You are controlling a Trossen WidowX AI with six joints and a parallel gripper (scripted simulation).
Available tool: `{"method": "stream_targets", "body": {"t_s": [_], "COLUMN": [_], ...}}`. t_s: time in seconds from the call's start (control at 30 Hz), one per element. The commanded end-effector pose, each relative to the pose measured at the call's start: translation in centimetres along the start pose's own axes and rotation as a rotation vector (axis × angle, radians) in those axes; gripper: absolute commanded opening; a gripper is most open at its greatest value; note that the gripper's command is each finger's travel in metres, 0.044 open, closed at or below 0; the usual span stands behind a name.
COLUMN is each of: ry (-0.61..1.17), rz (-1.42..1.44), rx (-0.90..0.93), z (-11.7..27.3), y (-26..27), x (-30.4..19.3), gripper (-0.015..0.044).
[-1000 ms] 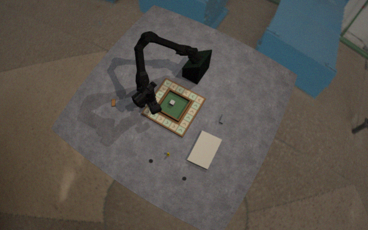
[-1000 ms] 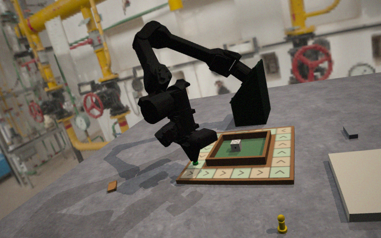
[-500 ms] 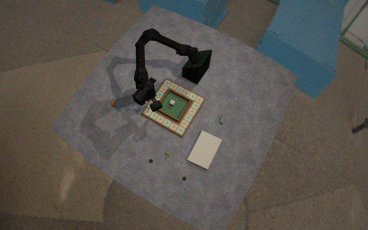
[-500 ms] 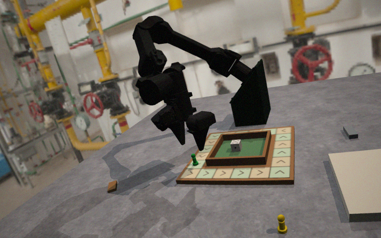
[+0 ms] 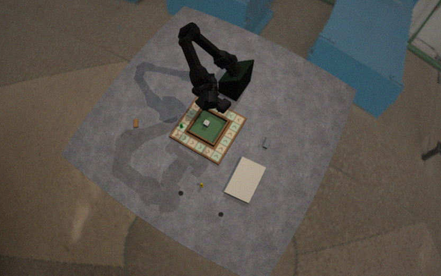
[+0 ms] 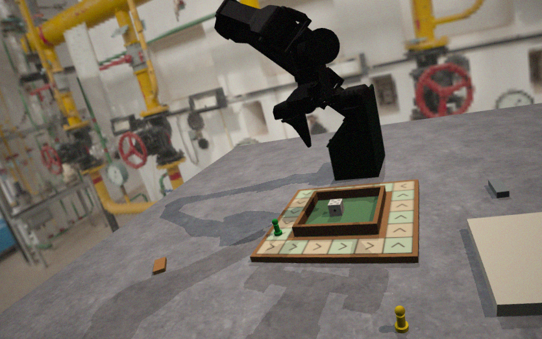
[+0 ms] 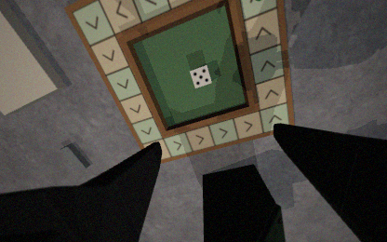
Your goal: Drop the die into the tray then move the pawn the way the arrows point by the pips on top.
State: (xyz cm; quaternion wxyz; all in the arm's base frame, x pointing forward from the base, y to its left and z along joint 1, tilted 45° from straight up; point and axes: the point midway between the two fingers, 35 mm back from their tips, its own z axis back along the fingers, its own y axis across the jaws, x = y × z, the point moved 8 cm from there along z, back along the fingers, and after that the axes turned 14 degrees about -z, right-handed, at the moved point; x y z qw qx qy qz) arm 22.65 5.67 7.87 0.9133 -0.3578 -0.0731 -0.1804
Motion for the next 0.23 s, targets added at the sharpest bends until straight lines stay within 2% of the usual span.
{"method": "stream_targets", "body": {"t_s": [0.0, 0.03, 0.2], "ry": [-0.004, -0.001, -0.001], "rz": [0.114, 0.036, 0.036], "rx": [-0.039, -0.009, -0.009], "z": [0.7, 0.3, 0.3], "y": [-1.0, -0.1, -0.1], "x": [-5.0, -1.5, -1.5], "gripper": [0.0440, 0.0440, 0.0440]}}
